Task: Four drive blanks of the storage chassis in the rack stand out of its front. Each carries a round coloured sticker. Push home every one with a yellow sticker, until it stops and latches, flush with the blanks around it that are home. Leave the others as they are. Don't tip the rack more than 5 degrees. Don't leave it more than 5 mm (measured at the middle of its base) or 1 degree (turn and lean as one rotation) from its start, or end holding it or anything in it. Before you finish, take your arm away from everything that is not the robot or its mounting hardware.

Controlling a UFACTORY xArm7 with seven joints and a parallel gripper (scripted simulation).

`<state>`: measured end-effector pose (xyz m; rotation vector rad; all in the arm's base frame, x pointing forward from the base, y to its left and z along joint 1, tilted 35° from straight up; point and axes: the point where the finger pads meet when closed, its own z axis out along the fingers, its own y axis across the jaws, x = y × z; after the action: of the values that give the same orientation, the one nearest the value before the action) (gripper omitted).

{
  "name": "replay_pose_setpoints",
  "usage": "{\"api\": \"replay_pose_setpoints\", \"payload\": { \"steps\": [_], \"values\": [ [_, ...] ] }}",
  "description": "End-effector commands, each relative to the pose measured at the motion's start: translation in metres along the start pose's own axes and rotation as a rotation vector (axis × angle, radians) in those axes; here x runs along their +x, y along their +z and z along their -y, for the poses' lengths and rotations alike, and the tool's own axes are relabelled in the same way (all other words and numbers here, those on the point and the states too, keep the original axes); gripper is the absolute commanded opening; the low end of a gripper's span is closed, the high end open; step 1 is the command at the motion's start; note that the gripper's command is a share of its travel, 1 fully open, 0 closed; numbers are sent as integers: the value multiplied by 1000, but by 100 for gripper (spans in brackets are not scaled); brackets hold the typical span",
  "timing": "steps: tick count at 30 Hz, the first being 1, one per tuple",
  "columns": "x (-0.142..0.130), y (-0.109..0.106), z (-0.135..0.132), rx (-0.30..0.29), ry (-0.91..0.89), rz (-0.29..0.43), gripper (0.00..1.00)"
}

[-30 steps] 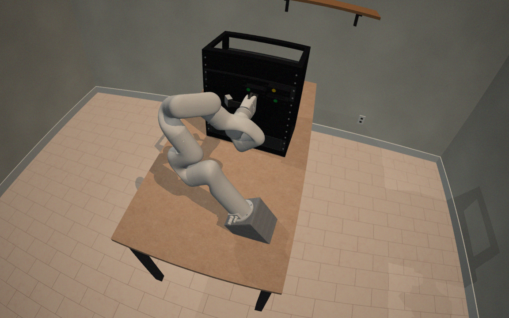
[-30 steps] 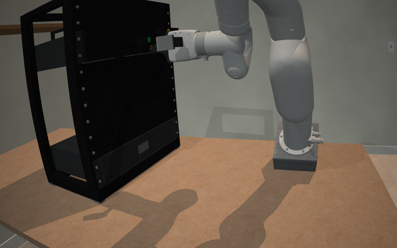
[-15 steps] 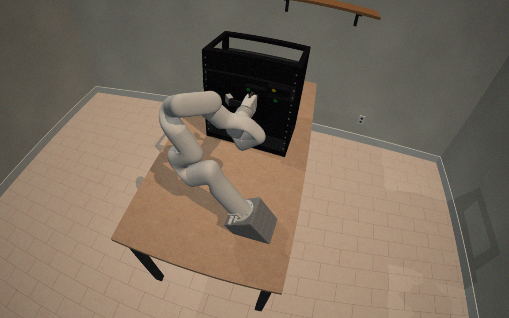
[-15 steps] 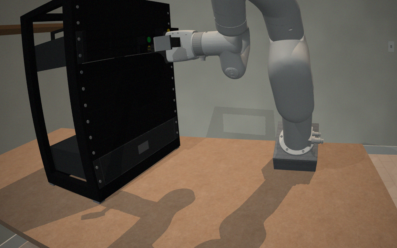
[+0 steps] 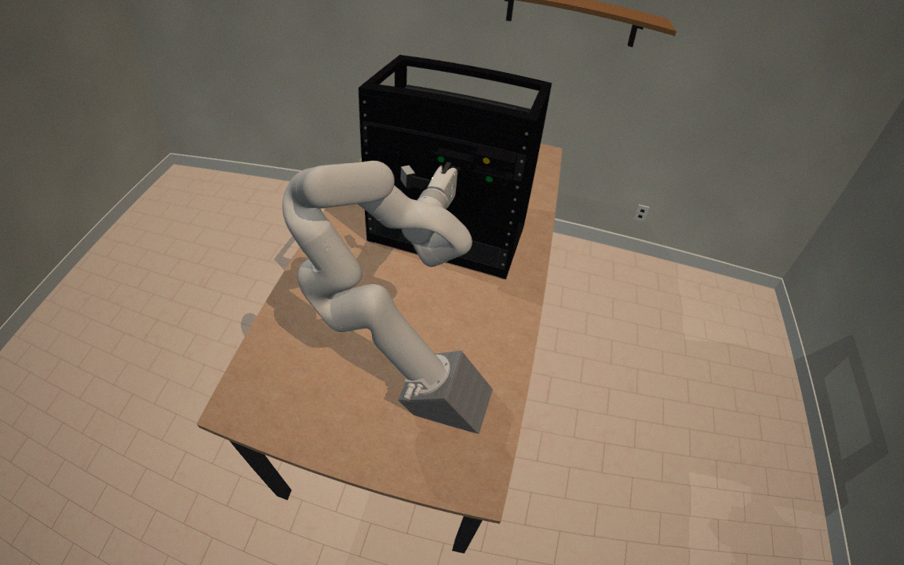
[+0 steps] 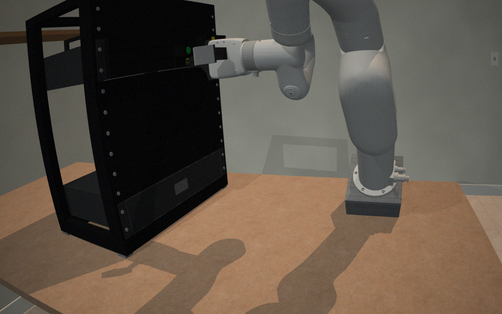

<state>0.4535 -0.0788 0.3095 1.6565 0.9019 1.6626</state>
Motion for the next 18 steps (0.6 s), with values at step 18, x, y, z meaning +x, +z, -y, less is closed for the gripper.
{"api": "replay_pose_setpoints", "payload": {
  "steps": [18],
  "values": [
    [0,3,-2,-3,-1,0,0]
  ]
}}
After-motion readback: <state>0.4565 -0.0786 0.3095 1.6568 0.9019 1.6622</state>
